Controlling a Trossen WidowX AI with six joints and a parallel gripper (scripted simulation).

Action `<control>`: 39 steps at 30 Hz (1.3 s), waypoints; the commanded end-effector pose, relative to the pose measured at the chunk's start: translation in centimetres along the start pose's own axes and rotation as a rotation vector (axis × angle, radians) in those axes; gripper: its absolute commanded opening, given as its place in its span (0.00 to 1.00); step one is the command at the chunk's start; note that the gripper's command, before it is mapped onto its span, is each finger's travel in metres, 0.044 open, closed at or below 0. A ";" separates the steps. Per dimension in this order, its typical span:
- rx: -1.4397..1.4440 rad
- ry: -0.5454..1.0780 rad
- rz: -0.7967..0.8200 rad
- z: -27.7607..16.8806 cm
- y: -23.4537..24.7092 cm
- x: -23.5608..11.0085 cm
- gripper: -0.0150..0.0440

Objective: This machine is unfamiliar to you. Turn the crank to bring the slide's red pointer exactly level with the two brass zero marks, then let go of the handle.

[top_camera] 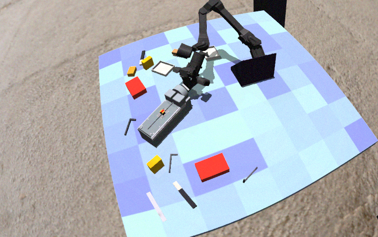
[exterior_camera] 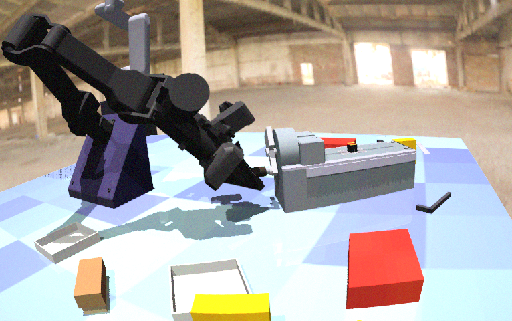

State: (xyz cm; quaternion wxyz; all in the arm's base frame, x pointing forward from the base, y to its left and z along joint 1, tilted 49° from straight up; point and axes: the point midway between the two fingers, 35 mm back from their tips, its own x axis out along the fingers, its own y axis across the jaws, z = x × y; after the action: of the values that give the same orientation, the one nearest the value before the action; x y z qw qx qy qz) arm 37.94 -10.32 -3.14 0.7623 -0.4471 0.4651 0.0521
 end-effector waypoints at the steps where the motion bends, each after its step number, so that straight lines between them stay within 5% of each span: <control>1: -0.002 -0.002 0.001 0.0 -0.1 0.0 0.25; 39: -0.002 -0.002 0.000 0.9 -1.4 -1.0 0.25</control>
State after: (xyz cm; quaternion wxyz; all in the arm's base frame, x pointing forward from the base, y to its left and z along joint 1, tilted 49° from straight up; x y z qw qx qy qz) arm 38.35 -10.31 -2.21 0.7588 -0.4458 0.4713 0.0579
